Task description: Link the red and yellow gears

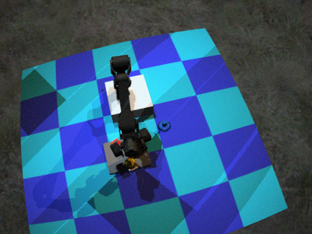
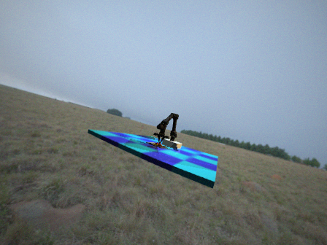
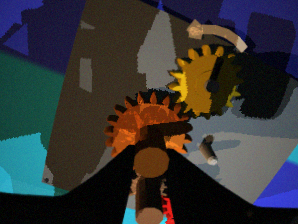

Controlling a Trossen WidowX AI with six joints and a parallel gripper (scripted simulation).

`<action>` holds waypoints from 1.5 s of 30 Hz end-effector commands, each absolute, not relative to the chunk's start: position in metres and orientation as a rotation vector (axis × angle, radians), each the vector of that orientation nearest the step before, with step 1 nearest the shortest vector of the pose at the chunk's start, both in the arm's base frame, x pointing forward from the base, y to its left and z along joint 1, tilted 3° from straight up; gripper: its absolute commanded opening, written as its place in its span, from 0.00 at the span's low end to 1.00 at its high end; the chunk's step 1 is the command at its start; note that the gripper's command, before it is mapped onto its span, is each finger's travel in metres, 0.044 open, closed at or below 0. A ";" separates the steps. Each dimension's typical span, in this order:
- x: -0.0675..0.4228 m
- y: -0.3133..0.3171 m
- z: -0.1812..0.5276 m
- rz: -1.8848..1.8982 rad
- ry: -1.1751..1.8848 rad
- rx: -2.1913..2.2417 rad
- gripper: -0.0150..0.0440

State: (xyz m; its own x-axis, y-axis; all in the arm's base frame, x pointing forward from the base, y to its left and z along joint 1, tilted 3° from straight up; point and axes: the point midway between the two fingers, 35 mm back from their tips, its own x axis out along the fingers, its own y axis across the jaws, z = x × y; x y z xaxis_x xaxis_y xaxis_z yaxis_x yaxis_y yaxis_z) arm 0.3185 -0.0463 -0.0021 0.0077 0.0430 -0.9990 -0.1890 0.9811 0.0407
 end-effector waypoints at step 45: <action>0.315 -0.049 0.087 0.176 1.551 -0.113 1.00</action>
